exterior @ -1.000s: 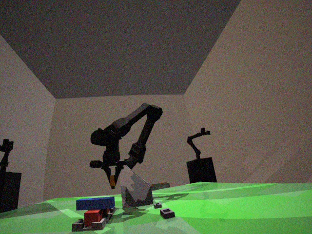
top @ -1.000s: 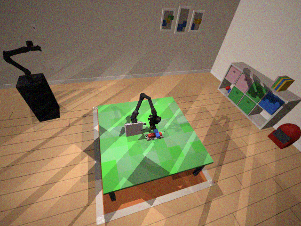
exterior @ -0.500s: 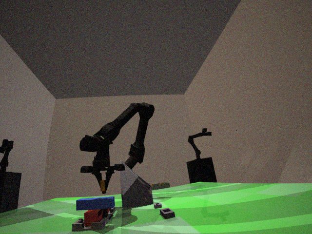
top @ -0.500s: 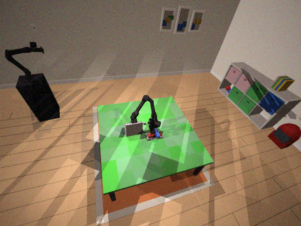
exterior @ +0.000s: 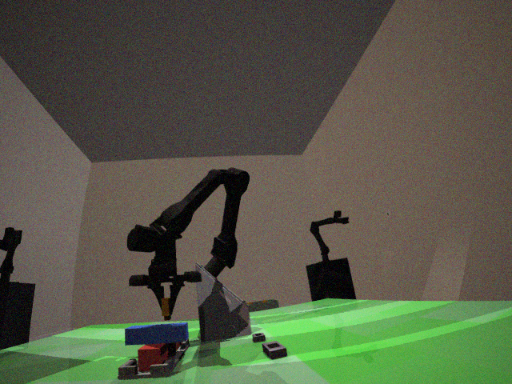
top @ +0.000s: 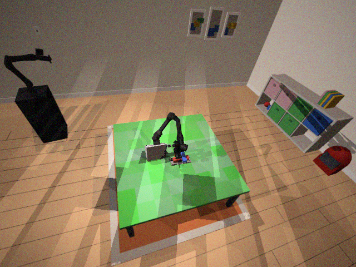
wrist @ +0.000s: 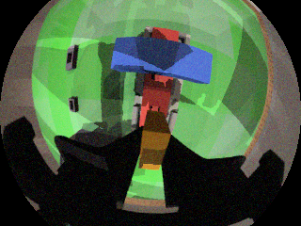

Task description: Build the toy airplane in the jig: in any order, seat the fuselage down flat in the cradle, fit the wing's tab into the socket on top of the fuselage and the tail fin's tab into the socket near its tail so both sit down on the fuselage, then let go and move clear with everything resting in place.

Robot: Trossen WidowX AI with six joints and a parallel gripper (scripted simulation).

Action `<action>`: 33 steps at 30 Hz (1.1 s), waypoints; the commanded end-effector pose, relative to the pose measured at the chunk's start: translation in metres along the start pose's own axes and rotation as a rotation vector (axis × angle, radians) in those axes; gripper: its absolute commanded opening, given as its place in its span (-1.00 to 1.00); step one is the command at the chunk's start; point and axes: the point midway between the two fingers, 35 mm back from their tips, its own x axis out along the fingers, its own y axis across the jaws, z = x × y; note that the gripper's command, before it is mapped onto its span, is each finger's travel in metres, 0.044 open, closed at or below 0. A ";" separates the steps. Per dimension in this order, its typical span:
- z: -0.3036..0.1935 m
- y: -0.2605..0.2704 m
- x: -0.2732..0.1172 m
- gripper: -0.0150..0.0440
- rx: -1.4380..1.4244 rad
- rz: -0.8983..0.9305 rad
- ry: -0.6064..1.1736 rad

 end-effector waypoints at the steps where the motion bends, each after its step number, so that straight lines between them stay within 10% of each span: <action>1: 0.000 -0.001 0.000 -0.27 -0.006 -0.003 0.002; 33: -0.001 -0.002 0.034 -0.27 -0.006 -0.002 0.002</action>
